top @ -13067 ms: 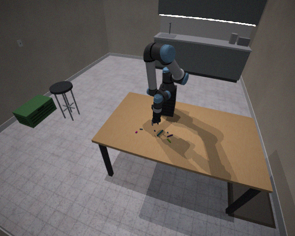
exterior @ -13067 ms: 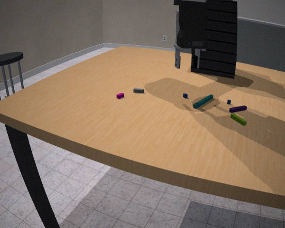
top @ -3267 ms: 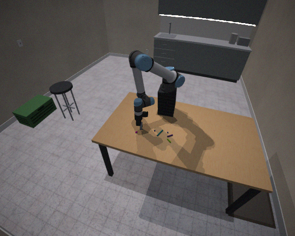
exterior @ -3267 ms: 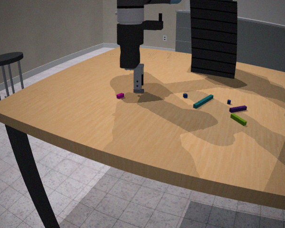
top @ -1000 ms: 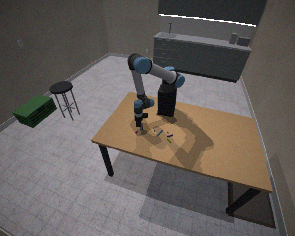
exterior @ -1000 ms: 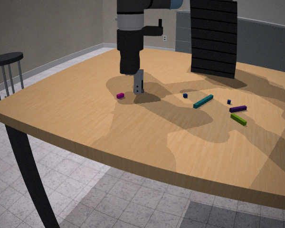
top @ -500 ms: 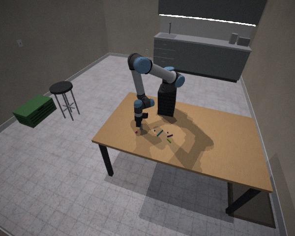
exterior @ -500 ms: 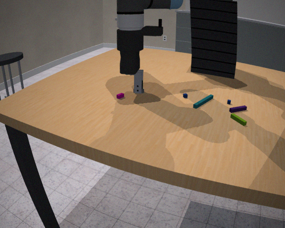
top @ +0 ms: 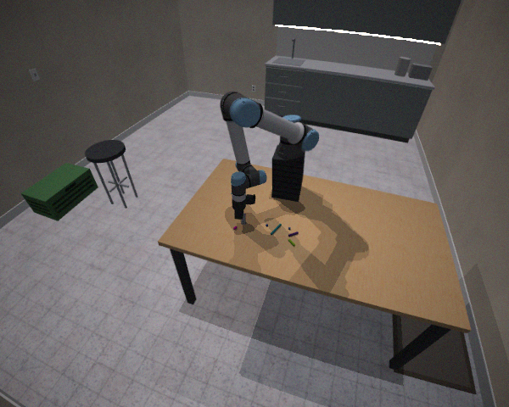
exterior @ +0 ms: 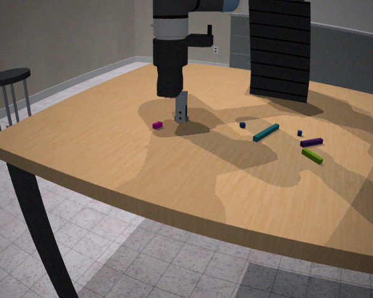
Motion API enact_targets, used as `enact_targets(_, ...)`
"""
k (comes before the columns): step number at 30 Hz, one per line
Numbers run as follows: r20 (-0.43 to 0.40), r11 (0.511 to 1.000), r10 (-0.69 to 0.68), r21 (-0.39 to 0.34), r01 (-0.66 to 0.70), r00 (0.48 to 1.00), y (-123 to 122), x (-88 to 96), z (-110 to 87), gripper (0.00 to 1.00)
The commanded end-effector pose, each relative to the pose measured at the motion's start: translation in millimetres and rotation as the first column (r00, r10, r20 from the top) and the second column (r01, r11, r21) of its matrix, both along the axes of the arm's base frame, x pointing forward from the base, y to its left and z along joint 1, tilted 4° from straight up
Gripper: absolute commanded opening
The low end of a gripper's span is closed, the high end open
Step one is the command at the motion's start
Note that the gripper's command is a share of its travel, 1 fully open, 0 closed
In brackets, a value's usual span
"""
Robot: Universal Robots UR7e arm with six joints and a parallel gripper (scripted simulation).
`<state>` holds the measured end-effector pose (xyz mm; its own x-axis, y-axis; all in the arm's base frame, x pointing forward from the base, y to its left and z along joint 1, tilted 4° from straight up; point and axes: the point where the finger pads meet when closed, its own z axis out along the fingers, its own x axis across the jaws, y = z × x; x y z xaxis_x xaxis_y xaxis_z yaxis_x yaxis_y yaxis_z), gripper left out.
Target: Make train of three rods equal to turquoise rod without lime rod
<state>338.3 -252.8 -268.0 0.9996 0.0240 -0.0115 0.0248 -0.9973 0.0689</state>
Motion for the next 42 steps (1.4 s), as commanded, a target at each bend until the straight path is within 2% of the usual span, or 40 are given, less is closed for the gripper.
enact_targets(1, 0.002, 1.0, -0.001, -0.001, 0.001, 1.0, -1, 0.2, 0.0, 0.24)
enact_targets(7, 0.0, 1.0, -0.001, 0.001, 0.001, 1.0, 0, -0.6, 4.8, 0.24)
enact_targets(14, 0.0, 1.0, 0.0, 0.001, 0.0, 1.0, 2, 0.0, 23.9, 0.24)
enact_targets(16, 0.0, 1.0, 0.0, 0.001, 0.0, 1.0, 2, 0.0, 23.9, 0.24)
enact_targets(31, 0.0, 1.0, 0.001, 0.001, -0.001, 1.0, 7, 0.7, 85.6, 0.24)
enact_targets(42, 0.0, 1.0, 0.0, 0.001, 0.0, 1.0, 8, 0.5, 99.9, 0.24)
